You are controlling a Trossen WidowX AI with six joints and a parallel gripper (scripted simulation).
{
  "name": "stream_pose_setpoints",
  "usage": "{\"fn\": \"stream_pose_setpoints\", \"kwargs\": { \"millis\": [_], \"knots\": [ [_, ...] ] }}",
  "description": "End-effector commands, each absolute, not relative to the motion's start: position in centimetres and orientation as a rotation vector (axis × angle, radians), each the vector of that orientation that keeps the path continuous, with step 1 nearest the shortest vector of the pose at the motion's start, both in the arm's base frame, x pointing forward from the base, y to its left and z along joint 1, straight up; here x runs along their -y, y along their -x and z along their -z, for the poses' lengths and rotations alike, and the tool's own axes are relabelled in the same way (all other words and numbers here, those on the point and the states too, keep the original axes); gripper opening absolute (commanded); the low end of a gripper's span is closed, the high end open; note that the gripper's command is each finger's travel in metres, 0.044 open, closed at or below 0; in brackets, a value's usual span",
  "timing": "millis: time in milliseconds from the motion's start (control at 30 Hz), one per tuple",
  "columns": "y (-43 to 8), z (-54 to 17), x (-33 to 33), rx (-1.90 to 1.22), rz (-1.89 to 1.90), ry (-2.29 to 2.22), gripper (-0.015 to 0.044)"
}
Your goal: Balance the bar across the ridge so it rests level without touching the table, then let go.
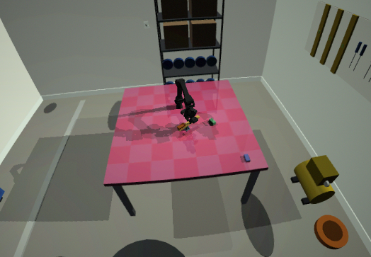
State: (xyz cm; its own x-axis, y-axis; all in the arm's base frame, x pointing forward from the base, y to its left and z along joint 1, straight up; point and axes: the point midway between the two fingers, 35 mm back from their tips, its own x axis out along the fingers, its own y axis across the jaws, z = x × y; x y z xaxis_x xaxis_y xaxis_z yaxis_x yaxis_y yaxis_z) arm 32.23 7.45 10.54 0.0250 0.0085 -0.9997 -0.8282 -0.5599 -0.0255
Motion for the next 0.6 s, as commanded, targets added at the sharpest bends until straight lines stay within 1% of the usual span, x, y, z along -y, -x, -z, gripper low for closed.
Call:
{"fn": "stream_pose_setpoints", "kwargs": {
  "millis": [0, 567],
  "knots": [
    [-32.26, -10.45, -7.41, -0.846, -1.61, 1.648, 0.0],
    [-32.24, -10.31, -7.42, -0.846, -1.61, 1.648, 0.0]
  ]
}}
